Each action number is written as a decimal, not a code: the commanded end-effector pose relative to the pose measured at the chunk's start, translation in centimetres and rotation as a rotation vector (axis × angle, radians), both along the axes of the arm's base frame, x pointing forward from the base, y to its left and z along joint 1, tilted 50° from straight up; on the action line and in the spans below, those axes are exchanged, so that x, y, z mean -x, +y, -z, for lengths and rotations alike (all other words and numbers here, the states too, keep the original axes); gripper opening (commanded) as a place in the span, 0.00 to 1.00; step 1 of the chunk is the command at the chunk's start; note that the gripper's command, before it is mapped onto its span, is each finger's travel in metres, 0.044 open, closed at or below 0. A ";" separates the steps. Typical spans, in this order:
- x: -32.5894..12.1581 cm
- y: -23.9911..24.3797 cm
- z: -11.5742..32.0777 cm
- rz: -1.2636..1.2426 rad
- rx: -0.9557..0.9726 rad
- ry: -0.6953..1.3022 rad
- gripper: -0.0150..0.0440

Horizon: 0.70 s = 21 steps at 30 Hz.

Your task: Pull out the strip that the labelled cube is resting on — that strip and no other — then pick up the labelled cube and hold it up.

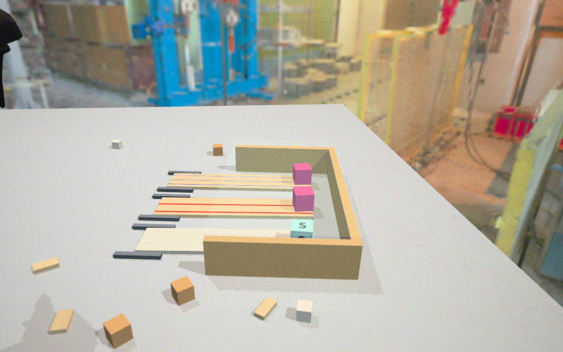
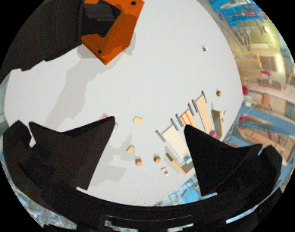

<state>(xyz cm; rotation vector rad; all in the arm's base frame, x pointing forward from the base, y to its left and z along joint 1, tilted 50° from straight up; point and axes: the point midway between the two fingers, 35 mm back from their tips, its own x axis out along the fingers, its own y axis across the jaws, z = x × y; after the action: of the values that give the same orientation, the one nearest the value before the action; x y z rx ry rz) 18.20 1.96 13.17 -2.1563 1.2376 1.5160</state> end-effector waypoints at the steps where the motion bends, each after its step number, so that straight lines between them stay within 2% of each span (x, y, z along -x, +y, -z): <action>1: -0.2 0.1 0.2 0.010 -0.002 -0.017 0.93; 3: -2.0 0.9 1.4 0.088 -0.027 -0.150 0.93; 8: -7.8 3.6 5.0 0.401 -0.195 -0.638 0.93; 15: -12.5 6.3 7.4 0.884 -0.620 -1.232 0.93; 21: -13.0 6.7 8.0 1.174 -0.918 -1.484 0.93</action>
<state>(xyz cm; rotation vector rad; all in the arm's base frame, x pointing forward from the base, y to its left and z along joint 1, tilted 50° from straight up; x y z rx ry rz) 29.58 7.68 6.89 -1.5665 0.9594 0.2839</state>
